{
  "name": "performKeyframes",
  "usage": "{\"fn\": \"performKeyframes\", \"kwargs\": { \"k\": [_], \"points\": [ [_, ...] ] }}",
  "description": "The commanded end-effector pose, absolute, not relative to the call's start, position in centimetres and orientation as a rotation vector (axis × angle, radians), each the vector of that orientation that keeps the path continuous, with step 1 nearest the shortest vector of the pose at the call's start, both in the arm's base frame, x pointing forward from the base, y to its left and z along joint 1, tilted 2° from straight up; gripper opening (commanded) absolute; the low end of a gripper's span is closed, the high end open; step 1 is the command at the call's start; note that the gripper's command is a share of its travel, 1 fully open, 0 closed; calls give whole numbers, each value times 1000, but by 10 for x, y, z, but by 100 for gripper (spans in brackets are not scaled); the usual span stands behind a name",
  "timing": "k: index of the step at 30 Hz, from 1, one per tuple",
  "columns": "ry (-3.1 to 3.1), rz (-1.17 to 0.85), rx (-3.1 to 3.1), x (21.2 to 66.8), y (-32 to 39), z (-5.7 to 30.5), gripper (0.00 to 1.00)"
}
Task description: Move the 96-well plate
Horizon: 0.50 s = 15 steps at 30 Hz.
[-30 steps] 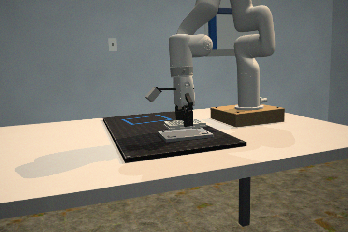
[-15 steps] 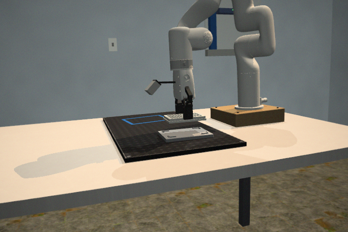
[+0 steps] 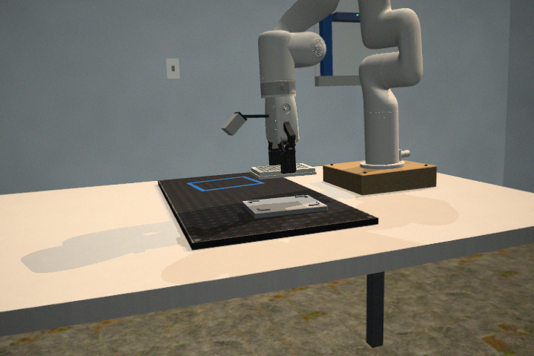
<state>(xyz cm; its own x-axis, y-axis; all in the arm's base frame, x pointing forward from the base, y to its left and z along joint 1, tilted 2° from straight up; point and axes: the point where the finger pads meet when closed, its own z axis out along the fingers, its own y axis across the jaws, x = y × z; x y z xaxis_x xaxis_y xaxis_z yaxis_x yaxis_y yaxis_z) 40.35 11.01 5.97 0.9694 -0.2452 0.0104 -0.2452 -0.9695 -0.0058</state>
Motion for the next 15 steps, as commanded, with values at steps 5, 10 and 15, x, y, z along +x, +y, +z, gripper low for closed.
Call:
{"fn": "performKeyframes", "kwargs": {
  "k": [5, 10, 15],
  "points": [
    [387, -22, -3112, 404, 111, 72, 0],
    [387, -22, -3112, 404, 111, 75, 0],
    [387, -22, -3112, 404, 111, 75, 0]
  ]
}}
